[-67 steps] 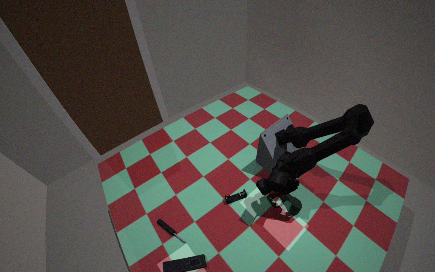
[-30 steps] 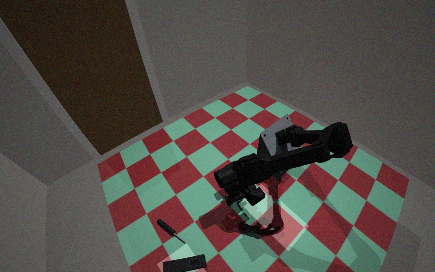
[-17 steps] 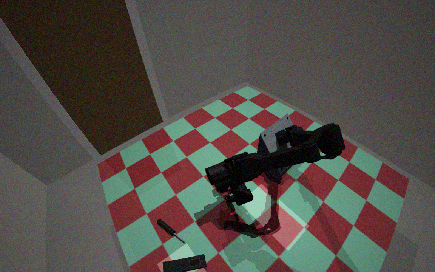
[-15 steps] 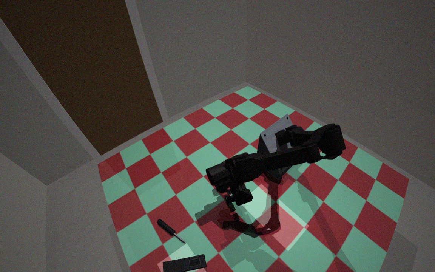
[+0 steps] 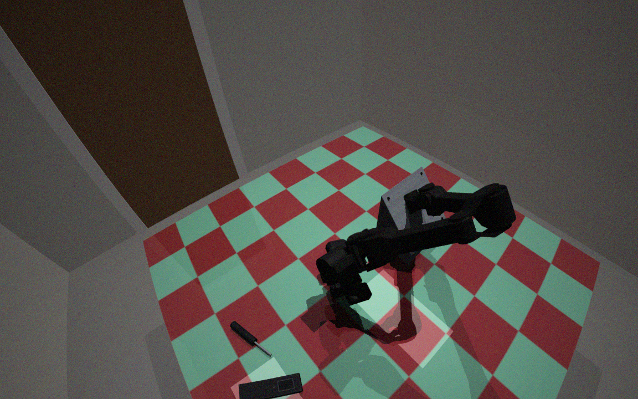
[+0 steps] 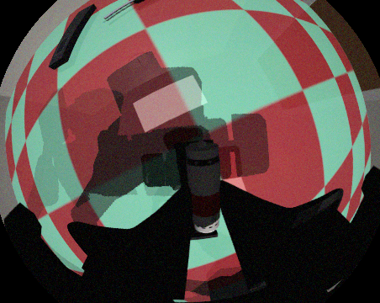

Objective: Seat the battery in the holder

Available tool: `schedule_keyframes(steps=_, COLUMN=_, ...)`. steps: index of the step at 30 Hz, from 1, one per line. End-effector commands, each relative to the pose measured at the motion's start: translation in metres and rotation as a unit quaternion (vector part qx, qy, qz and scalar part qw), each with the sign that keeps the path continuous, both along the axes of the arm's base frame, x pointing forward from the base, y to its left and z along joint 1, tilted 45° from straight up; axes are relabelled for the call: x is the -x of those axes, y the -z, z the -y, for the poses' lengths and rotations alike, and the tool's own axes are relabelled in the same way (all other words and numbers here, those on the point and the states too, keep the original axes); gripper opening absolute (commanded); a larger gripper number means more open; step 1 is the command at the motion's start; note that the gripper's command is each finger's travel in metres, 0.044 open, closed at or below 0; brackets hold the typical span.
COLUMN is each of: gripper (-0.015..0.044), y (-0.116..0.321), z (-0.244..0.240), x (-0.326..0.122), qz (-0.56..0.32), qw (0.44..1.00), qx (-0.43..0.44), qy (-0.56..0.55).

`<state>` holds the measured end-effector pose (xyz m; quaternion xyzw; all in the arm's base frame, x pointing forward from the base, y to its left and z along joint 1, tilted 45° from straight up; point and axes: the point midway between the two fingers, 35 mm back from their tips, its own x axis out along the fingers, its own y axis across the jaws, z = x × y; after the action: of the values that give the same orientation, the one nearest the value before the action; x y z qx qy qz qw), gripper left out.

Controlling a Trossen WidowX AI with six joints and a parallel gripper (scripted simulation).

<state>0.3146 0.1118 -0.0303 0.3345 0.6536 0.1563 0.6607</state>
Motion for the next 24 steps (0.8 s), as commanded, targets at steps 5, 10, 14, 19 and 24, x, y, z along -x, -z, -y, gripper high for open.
schedule_keyframes(steps=5, gripper=0.0059, y=0.0017, z=-0.0065, x=0.0003, qz=0.024, qw=0.999, qx=0.007, qy=0.022)
schedule_keyframes(steps=10, gripper=0.0059, y=0.0043, z=-0.0080, x=0.0012, qz=0.031, qw=0.999, qx=0.013, qy=0.029)
schedule_keyframes(steps=14, gripper=0.0059, y=0.0068, z=-0.0096, x=0.0022, qz=0.040, qw=0.998, qx=0.018, qy=0.037)
schedule_keyframes(steps=19, gripper=0.0059, y=0.0094, z=-0.0116, x=0.0036, qz=0.052, qw=0.997, qx=0.025, qy=0.047)
schedule_keyframes(steps=24, gripper=0.0059, y=0.0113, z=-0.0135, x=0.0051, qz=0.063, qw=0.996, qx=0.031, qy=0.058)
